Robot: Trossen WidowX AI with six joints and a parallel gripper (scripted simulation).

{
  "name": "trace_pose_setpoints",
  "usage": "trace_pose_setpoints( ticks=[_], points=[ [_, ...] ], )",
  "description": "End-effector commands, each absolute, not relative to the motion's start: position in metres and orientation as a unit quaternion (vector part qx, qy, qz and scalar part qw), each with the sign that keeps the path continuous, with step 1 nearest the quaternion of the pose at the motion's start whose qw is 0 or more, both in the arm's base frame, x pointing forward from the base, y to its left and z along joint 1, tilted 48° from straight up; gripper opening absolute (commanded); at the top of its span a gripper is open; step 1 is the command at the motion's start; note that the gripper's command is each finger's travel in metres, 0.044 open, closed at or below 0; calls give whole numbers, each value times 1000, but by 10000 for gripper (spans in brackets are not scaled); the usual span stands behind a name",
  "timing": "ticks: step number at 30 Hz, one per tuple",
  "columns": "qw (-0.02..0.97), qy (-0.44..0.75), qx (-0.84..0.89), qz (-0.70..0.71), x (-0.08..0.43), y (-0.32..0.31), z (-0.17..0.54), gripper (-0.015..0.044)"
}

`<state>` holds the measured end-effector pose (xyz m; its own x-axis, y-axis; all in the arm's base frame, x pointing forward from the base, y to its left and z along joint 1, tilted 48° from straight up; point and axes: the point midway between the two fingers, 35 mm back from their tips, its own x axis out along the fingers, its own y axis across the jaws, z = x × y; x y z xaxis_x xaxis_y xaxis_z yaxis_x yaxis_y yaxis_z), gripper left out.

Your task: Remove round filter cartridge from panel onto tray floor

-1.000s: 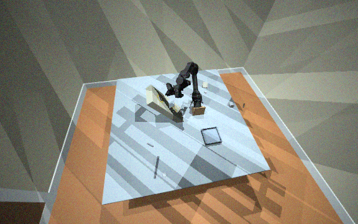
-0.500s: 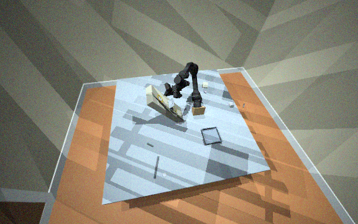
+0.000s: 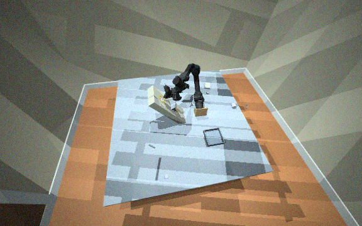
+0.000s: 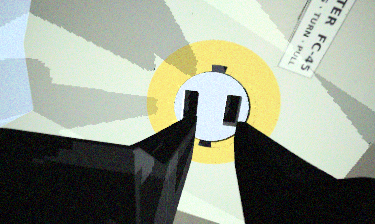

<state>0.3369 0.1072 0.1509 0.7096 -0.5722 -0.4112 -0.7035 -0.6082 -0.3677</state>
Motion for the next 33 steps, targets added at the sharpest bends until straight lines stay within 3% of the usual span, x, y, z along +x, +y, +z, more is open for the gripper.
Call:
trace_pose_setpoints(
  ticks=[1,33],
  points=[
    [256,359,-888,129,341,102,147,95],
    [255,358,-889,126,350,94,142,95]
  ],
)
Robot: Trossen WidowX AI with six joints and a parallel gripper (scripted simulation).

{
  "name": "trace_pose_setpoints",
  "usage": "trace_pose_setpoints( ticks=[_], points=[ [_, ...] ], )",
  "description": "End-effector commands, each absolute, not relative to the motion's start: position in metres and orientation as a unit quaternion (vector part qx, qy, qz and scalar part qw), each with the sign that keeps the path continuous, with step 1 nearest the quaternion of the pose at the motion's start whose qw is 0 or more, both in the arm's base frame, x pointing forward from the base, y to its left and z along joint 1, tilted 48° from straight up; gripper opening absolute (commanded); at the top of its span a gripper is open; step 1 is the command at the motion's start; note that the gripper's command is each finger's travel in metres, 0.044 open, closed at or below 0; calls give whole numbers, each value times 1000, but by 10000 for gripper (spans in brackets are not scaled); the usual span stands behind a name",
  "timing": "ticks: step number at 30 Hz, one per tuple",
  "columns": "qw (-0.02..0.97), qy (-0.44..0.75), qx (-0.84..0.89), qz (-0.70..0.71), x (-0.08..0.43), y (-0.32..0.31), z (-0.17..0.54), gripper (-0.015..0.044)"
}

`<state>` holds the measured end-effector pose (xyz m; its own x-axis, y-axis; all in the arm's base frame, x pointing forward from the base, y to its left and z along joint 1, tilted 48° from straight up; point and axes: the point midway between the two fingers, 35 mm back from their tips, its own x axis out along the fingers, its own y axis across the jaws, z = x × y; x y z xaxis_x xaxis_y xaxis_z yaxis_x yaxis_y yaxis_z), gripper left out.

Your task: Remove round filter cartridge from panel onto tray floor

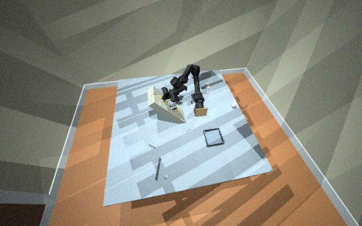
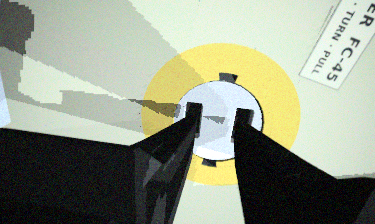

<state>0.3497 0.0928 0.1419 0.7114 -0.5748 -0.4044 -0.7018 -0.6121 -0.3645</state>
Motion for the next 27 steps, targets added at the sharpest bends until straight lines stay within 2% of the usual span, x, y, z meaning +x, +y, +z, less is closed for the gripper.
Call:
trace_pose_setpoints(
  ticks=[1,27],
  points=[
    [255,358,-889,126,351,94,142,95],
    [255,358,-889,126,353,92,141,95]
  ],
)
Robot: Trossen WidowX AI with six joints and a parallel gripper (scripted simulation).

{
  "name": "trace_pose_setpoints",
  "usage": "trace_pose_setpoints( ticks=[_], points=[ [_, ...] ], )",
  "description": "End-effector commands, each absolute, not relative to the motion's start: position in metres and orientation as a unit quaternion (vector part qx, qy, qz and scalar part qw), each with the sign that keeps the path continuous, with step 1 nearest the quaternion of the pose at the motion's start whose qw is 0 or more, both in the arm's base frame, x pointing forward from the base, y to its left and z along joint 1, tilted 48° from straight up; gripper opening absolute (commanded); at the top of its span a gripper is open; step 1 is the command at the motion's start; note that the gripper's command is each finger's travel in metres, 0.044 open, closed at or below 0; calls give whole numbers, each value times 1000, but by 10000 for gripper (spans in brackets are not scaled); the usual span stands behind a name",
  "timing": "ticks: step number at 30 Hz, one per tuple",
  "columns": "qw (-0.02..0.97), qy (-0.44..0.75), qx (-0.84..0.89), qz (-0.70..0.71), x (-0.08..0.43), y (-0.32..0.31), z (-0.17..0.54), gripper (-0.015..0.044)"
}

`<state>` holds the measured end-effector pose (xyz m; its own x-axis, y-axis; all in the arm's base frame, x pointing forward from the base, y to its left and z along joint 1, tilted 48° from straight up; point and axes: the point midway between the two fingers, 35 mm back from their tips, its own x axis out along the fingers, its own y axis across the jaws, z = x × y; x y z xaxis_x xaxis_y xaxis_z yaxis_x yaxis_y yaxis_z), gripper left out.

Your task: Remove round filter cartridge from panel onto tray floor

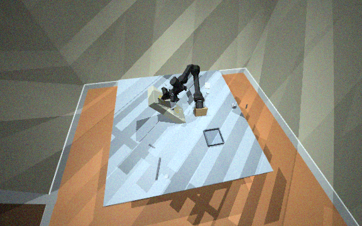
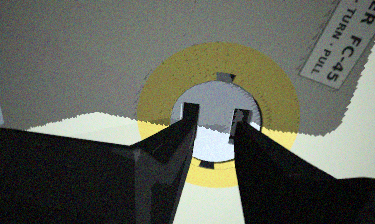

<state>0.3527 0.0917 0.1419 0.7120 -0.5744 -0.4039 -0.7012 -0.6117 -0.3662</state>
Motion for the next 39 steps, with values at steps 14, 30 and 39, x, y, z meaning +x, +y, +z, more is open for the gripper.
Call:
trace_pose_setpoints(
  ticks=[14,30,39],
  points=[
    [255,358,-889,126,357,88,138,95],
    [255,358,-890,125,362,84,135,95],
    [255,358,-890,125,364,82,134,95]
  ],
)
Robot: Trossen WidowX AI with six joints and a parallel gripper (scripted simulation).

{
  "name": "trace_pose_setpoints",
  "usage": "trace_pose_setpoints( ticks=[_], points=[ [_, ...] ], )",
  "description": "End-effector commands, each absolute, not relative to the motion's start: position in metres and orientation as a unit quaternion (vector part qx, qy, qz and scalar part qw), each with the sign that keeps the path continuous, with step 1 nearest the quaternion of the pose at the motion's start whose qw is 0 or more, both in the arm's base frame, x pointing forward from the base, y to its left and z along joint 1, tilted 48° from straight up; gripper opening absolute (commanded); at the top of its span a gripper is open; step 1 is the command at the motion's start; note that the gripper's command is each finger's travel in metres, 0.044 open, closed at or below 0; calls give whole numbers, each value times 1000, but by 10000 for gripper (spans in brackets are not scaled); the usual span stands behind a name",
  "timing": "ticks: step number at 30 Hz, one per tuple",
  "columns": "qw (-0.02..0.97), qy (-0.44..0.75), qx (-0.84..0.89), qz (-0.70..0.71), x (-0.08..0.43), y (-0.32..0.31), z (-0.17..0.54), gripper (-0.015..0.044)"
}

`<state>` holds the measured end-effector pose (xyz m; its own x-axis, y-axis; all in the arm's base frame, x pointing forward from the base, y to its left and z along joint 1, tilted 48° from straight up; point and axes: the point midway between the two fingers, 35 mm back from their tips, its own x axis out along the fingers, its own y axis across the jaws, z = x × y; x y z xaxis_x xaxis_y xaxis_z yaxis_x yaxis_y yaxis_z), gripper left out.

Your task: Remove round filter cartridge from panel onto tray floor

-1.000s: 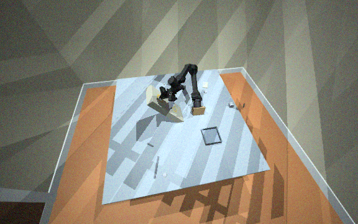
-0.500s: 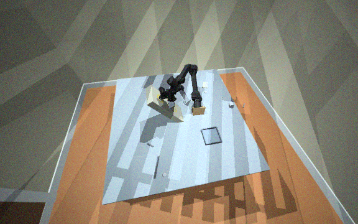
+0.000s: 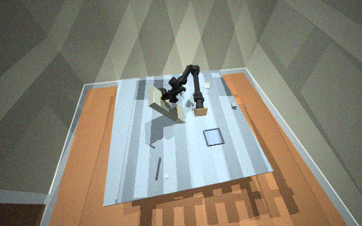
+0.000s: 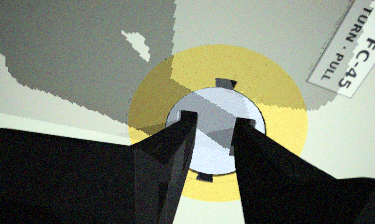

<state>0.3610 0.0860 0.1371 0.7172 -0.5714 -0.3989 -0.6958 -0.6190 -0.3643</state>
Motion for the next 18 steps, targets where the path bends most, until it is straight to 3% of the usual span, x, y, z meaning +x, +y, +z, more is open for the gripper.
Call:
trace_pose_setpoints(
  ticks=[1,12,18],
  points=[
    [255,358,-890,125,364,82,134,95],
    [255,358,-890,125,366,81,134,95],
    [252,354,-892,122,362,86,137,55]
  ],
)
